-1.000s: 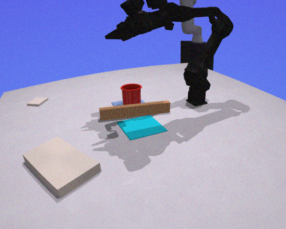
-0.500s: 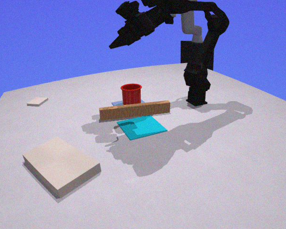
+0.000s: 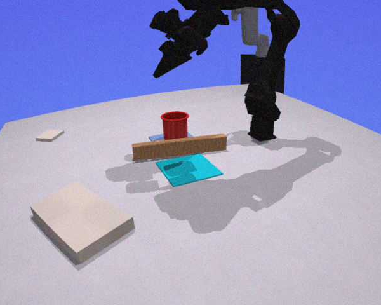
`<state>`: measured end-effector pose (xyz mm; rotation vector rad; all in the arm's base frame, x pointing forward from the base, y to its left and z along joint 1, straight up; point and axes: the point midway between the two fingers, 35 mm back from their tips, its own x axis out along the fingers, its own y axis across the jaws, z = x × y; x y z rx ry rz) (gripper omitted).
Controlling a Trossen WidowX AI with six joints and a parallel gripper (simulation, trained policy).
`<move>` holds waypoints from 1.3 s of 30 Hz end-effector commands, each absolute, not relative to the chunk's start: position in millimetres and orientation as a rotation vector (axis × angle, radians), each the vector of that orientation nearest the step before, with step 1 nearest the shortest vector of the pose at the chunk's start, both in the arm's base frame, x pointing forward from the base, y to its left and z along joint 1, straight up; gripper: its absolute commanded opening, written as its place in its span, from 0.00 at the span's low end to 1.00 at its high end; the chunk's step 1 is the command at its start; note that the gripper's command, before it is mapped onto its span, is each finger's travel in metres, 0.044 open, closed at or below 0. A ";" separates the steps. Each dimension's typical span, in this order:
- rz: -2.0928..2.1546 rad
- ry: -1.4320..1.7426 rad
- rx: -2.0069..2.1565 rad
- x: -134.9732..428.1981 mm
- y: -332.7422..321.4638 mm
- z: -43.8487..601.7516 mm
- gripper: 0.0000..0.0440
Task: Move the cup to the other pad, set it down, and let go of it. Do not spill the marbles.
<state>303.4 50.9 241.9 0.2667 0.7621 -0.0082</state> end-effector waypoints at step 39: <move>-0.118 1.393 0.037 258.8 15.4 186.8 0.21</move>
